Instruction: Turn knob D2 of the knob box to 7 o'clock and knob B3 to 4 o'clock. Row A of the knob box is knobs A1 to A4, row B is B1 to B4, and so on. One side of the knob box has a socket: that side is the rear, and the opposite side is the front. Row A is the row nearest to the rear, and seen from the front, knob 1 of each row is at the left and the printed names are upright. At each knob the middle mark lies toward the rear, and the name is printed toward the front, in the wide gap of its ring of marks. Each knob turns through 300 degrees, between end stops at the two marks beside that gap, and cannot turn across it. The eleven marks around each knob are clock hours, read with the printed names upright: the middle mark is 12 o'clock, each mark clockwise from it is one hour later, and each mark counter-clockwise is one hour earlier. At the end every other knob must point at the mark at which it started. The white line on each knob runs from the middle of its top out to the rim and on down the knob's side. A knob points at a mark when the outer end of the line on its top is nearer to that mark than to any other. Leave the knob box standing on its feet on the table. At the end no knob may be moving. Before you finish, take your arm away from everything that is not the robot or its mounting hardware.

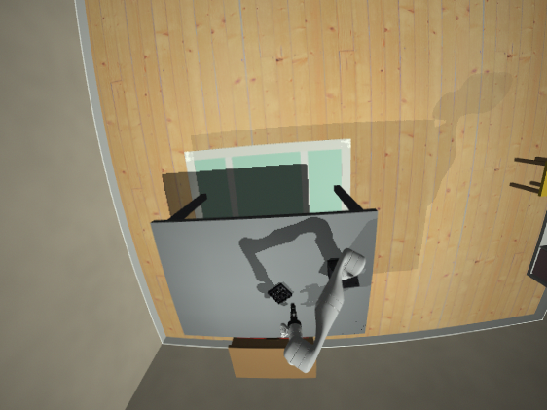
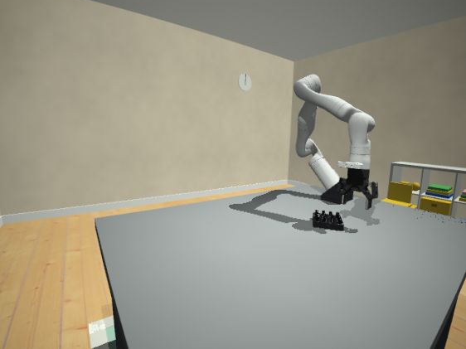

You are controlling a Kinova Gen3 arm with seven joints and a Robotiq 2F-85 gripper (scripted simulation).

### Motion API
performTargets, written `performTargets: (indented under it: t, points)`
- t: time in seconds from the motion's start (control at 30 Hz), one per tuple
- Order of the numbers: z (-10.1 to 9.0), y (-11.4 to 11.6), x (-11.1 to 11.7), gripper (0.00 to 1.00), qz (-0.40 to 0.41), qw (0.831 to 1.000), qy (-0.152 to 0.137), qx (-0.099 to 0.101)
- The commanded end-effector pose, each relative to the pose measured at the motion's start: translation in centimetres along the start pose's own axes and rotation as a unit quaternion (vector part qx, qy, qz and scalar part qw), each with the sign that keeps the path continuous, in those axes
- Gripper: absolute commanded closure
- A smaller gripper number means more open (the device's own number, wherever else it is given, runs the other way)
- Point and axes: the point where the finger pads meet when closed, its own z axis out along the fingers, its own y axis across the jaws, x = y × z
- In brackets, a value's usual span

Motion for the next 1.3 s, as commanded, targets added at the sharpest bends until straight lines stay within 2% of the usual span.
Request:
performTargets:
  t: [0.0,1.27]
  points:
    - [-0.1,0.3,0.3,0.0,-0.014,1.0,-0.002,0.0]
    - [-0.3,2.2,1.3,0.0,-0.098,0.995,-0.012,-0.007]
